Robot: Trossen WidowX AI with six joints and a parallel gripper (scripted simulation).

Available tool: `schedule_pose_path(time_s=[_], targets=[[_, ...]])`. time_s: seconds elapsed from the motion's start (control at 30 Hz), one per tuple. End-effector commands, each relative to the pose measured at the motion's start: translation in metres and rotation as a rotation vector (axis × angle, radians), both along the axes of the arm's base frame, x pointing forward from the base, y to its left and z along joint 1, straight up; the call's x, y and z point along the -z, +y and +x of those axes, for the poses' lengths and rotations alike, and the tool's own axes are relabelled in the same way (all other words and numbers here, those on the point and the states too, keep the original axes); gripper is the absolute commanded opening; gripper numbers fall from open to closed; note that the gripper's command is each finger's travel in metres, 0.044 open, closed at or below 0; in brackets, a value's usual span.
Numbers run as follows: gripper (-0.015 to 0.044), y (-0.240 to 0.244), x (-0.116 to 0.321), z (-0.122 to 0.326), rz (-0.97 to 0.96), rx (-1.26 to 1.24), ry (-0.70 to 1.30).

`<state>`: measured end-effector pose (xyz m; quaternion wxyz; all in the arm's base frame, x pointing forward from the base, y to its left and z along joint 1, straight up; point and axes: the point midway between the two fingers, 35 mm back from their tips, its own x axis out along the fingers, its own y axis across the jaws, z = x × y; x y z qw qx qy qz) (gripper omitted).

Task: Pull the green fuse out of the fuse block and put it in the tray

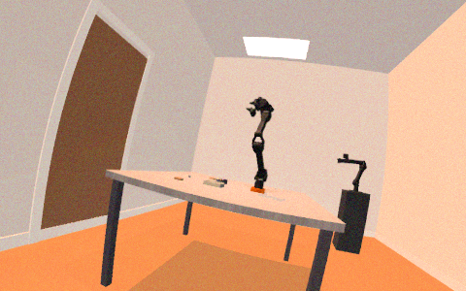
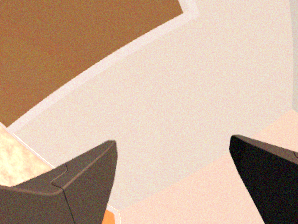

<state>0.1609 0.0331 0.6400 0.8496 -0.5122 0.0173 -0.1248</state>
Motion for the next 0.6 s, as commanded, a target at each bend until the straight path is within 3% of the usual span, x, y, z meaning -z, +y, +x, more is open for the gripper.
schedule_pose_path(time_s=[0.0, 0.27, 0.57], targets=[[0.0283, -0.001, 0.0, -0.001, 0.001, -0.002, -0.004], [0.0074, -0.073, -0.009, -0.017, 0.26, -0.133, -0.201], [0.0074, -0.159, 0.014, 0.008, 0.668, -0.236, -0.339]])
